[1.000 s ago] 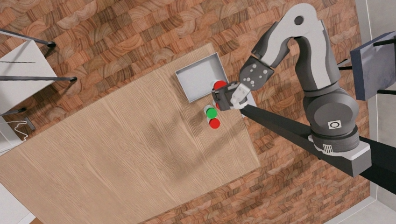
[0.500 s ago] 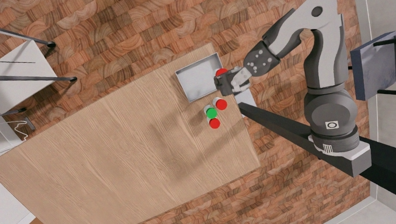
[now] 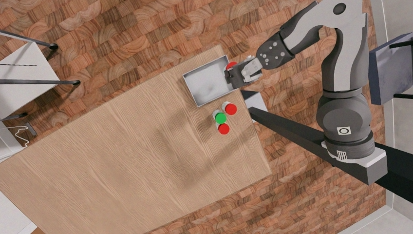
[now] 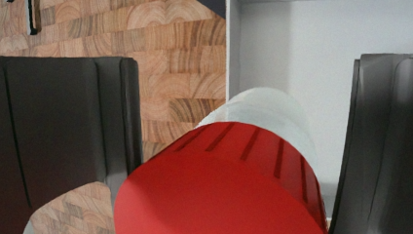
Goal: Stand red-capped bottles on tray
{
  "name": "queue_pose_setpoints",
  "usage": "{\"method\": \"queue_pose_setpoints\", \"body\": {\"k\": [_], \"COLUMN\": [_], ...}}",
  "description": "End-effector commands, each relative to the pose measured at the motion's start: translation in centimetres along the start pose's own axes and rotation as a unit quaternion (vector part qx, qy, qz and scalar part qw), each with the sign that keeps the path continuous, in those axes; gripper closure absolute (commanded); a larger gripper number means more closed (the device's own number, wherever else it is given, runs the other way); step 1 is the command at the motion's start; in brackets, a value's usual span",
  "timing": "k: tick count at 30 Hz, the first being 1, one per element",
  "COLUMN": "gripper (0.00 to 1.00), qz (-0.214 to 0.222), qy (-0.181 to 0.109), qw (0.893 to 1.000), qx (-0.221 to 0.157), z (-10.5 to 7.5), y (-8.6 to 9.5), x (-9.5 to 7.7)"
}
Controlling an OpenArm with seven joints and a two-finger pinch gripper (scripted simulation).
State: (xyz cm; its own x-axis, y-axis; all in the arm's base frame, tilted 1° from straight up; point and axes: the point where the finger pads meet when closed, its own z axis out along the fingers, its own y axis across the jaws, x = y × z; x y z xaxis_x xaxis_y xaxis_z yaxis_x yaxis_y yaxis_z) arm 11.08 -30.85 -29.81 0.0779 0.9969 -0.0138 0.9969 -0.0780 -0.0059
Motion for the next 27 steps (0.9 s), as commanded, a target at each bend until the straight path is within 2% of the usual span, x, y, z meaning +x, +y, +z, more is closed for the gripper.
{"method": "queue_pose_setpoints", "body": {"k": [1,7,17,24,27], "gripper": [1.0,1.0,1.0,1.0,1.0], "qz": [0.0,0.0,0.0,0.0,-0.001], "qy": [0.001,0.001,0.0,0.0,0.002], "qw": [1.0,1.0,1.0,1.0,1.0], "qx": [-0.007,-0.007,-0.007,-0.007,-0.005], "z": [0.0,0.0,4.0,4.0,4.7], "y": [0.1,-0.1,0.0,0.0,-0.1], "x": [-0.2,-0.4,-0.7,-0.7,-0.5]}}
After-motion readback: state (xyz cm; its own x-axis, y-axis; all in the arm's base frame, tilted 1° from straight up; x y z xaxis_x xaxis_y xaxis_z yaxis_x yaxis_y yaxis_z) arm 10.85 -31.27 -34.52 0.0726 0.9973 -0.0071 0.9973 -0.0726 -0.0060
